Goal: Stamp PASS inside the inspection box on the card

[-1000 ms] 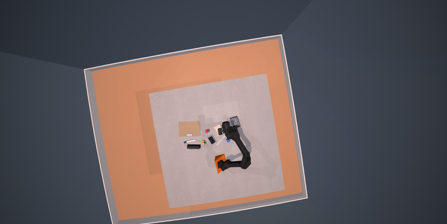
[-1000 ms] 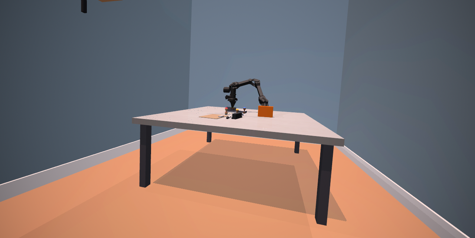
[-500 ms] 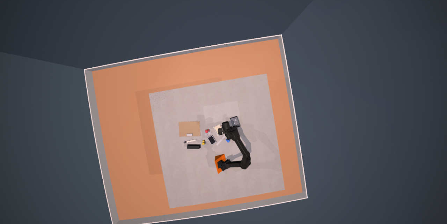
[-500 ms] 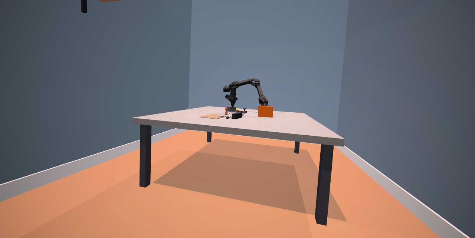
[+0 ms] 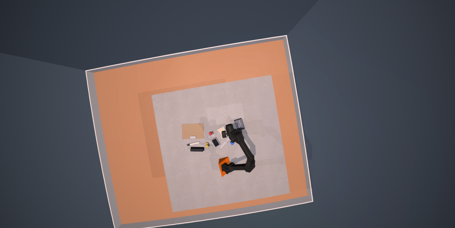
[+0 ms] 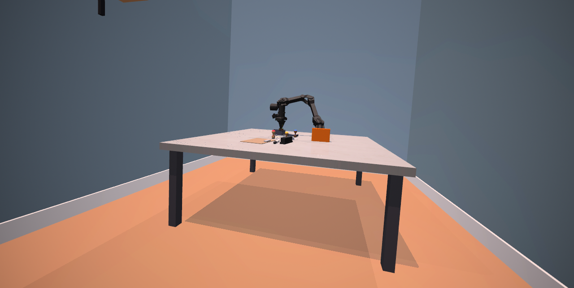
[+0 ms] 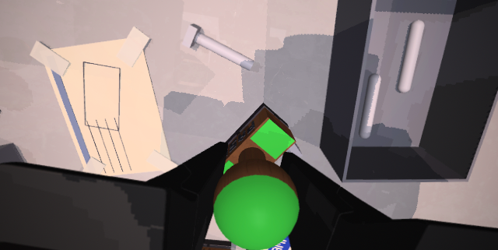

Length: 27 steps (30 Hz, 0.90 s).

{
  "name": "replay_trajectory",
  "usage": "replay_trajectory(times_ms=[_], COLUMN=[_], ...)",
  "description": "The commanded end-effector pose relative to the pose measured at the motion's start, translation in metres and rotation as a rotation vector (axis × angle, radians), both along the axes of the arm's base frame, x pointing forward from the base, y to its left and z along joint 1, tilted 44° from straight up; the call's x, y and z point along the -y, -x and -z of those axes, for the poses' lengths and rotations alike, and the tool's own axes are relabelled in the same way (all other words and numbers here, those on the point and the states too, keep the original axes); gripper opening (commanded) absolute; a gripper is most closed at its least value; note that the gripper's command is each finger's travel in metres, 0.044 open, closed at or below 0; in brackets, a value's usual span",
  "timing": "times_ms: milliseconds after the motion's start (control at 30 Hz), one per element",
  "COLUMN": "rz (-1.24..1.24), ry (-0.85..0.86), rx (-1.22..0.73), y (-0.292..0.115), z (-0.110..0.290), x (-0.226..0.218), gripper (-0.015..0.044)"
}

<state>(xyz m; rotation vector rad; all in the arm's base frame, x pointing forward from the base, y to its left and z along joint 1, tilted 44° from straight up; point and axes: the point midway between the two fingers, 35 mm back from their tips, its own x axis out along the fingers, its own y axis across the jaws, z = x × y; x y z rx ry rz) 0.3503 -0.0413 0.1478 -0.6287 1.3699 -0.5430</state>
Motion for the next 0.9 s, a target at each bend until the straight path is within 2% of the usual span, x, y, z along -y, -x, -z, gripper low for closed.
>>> replay_trajectory(times_ms=[0, 867], rz=[0.003, 0.005], ry=[0.003, 0.007], rx=[0.005, 0.004], y=[-0.0005, 0.0018], z=[-0.0027, -0.0119], x=[-0.0011, -0.0096], gripper=[0.0000, 0.0000])
